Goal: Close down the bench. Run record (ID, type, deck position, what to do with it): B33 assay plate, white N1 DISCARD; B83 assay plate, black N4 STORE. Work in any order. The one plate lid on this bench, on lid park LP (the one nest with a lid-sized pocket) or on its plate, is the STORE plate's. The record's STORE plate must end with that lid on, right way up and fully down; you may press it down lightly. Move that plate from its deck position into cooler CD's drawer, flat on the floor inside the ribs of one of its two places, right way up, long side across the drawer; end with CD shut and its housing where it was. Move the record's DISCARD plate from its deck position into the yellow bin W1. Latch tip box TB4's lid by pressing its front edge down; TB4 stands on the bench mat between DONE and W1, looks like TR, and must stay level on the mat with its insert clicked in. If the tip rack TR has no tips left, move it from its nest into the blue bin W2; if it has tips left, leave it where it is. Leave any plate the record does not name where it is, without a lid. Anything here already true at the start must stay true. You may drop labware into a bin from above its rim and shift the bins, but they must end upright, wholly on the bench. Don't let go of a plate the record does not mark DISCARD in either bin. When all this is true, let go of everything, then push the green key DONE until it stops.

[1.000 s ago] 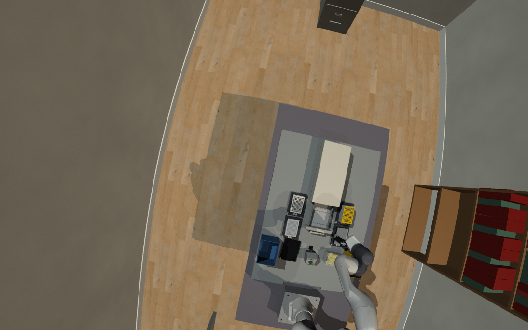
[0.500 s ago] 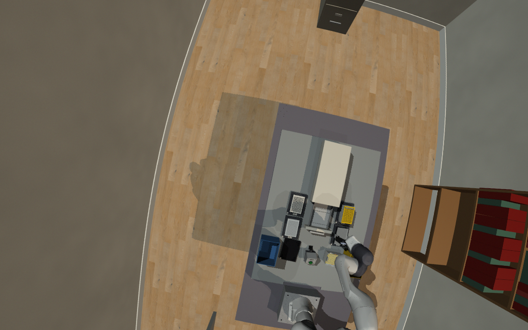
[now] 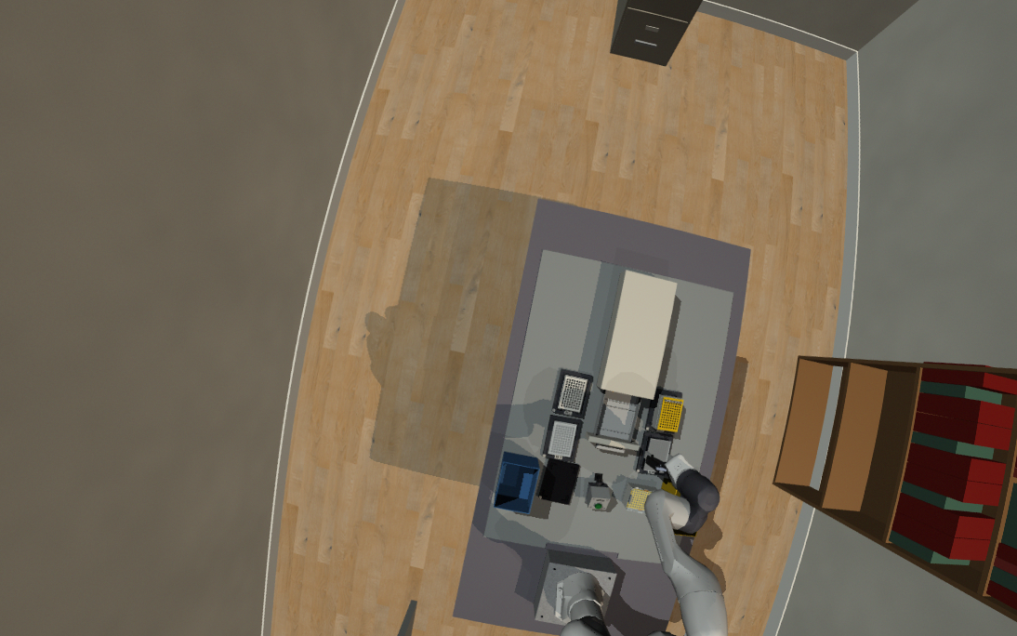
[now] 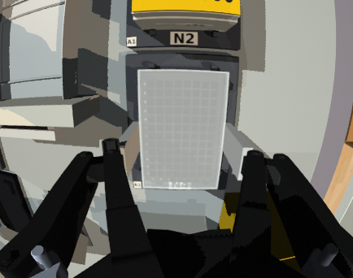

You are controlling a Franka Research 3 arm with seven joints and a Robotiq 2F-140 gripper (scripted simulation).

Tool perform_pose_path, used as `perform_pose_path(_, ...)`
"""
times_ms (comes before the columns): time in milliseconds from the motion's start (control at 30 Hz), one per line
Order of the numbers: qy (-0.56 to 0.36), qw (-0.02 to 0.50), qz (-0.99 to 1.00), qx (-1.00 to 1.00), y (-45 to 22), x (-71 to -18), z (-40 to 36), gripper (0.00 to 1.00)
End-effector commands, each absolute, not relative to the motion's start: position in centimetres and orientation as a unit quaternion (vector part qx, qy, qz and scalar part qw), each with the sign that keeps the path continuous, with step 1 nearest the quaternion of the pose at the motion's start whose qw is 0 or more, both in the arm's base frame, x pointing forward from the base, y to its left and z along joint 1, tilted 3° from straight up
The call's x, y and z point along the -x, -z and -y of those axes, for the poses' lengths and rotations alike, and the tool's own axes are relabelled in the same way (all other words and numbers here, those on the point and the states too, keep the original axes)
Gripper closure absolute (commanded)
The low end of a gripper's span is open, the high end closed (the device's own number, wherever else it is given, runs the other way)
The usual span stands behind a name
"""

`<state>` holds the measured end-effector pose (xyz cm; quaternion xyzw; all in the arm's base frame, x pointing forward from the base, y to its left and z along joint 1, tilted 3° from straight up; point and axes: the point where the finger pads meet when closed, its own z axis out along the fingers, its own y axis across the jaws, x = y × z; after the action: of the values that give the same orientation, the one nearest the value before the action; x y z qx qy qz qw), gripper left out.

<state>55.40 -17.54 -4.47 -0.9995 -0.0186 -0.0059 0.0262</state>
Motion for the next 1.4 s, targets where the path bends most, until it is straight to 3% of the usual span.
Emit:
perform_pose_path(0, 0.007, 0.025, 0.018, 0.999, 4.54, -55.43, 17.52, 1.00)
perform_pose_path(1367, 0.007, 0.025, 0.018, 0.999, 5.24, -55.51, 17.52, 1.00)
